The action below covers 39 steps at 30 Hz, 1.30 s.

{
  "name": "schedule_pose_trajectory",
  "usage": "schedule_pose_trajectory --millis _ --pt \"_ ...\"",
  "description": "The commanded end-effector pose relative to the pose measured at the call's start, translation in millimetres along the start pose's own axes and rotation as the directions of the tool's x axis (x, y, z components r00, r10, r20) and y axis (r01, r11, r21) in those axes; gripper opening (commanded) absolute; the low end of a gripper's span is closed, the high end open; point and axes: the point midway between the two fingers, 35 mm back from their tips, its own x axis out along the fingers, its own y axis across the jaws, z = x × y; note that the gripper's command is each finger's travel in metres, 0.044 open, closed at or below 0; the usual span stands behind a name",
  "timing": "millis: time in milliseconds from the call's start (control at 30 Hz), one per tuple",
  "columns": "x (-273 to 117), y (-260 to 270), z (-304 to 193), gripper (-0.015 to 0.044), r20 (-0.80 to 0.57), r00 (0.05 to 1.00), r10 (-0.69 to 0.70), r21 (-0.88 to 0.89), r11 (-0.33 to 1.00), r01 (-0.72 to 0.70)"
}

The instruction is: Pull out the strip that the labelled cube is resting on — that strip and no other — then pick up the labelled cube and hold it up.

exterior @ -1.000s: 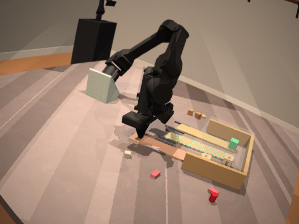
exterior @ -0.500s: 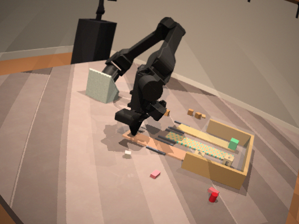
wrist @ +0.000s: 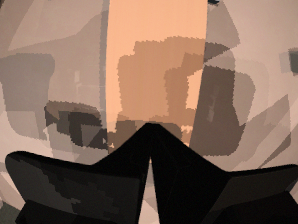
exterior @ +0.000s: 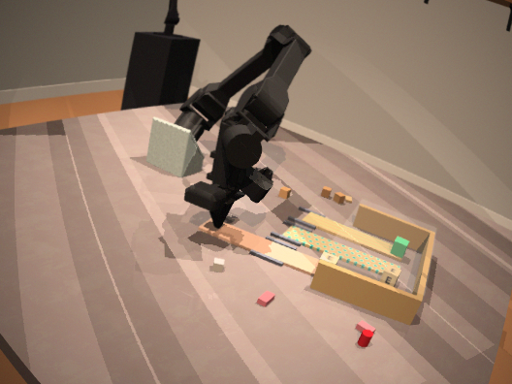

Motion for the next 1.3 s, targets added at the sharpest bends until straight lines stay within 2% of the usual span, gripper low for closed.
schedule_pose_trajectory --millis 0,1267 --pt "5 2 -14 0.0 -0.028 1.0 0.006 0.009 1.0 -0.005" --pt "3 1 -63 0.0 -0.03 1.0 0.004 0.011 1.0 -0.004"
